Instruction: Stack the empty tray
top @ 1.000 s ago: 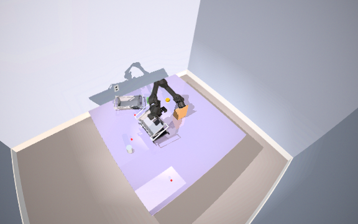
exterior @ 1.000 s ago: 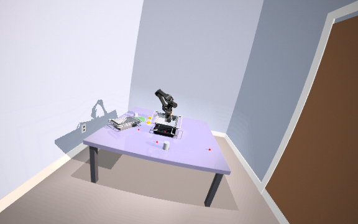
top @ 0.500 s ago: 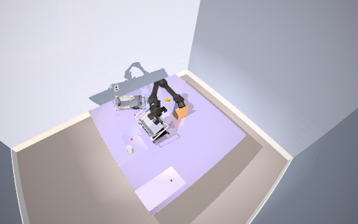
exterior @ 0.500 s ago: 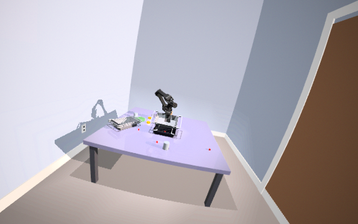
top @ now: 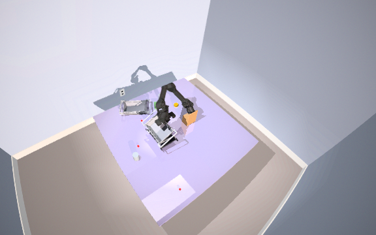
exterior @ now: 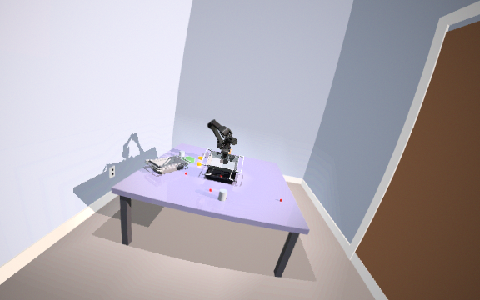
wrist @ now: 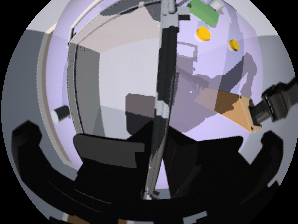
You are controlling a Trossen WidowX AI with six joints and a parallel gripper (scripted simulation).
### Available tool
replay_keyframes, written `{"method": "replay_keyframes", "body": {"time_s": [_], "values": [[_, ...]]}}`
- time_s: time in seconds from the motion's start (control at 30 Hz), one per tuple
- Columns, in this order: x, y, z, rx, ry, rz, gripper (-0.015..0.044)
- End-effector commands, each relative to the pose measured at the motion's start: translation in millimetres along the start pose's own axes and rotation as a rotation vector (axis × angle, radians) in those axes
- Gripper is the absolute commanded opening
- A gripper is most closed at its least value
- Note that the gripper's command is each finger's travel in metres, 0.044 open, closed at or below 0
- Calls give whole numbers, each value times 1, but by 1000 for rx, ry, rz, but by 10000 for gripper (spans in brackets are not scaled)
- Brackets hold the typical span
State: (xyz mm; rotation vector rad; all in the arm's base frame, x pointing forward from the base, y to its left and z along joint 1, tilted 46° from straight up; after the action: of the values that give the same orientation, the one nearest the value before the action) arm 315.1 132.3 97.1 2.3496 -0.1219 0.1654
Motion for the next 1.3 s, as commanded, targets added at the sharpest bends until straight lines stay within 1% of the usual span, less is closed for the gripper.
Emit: {"method": "replay_keyframes", "body": {"time_s": [0.0, 0.77, 1.27], "values": [[1, -1, 2, 4, 22, -2, 0], [0, 0, 43, 2, 23, -2, 0], [-10, 2, 53, 1, 23, -2, 0]]}}
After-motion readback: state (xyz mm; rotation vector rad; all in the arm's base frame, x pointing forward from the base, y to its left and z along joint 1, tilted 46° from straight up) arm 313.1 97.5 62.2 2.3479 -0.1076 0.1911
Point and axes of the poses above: the point midway between the two fingers, 35 mm back from their tips, its own z axis out along the fingers, its own x axis across the jaws, y = z × x, the point moved 6 cm from there along -z, back along the fingers, and after that the axes turned 11 degrees about z, right-handed, at the moved point
